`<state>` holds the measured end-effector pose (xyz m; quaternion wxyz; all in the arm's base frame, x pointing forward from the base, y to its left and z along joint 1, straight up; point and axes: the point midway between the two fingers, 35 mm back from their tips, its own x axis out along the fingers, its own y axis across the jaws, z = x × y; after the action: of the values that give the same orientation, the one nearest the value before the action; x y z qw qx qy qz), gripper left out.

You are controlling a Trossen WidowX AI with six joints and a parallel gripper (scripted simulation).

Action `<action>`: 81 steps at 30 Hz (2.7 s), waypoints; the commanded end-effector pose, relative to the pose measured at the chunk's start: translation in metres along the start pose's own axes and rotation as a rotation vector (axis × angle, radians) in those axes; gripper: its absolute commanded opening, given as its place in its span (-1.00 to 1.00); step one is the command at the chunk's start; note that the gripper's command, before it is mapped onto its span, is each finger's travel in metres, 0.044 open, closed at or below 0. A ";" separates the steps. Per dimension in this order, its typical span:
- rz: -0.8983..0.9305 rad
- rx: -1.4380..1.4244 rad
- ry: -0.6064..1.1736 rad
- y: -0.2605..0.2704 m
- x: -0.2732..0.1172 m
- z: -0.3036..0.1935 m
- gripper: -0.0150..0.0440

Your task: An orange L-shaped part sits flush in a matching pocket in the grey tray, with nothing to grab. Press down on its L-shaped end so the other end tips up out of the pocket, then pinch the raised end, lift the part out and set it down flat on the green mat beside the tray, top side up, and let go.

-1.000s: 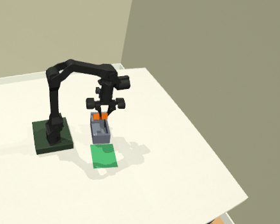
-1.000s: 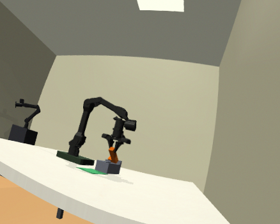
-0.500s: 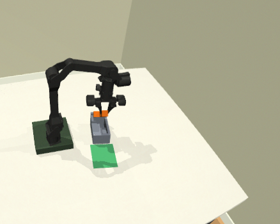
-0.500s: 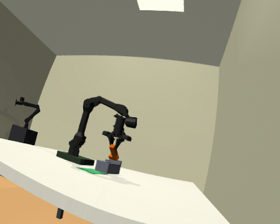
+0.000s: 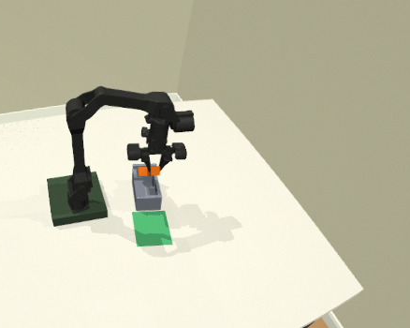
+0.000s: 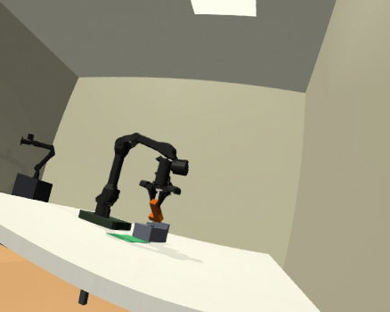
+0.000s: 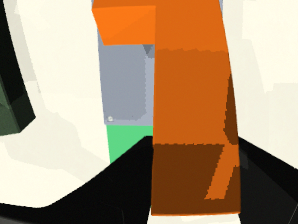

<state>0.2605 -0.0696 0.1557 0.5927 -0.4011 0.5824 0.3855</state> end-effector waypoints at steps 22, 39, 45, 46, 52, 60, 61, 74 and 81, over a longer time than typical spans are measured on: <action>-0.001 0.000 0.005 0.010 0.002 -0.106 -0.49; -0.001 0.000 0.007 0.014 0.008 -0.137 -0.49; -0.001 0.000 0.007 0.014 0.018 -0.137 -0.49; -0.001 0.000 0.007 0.014 0.019 -0.137 -0.49; -0.001 0.000 0.007 0.014 0.029 -0.137 -0.49; -0.001 0.000 0.007 0.014 0.043 -0.137 -0.49; -0.001 0.000 0.007 0.014 0.044 -0.137 -0.49; -0.001 0.000 0.007 0.014 0.066 -0.138 -0.49; 0.000 0.000 0.007 0.014 0.077 -0.138 -0.49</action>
<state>0.1978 -0.1935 0.0845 0.5914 -0.4043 0.5849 0.3803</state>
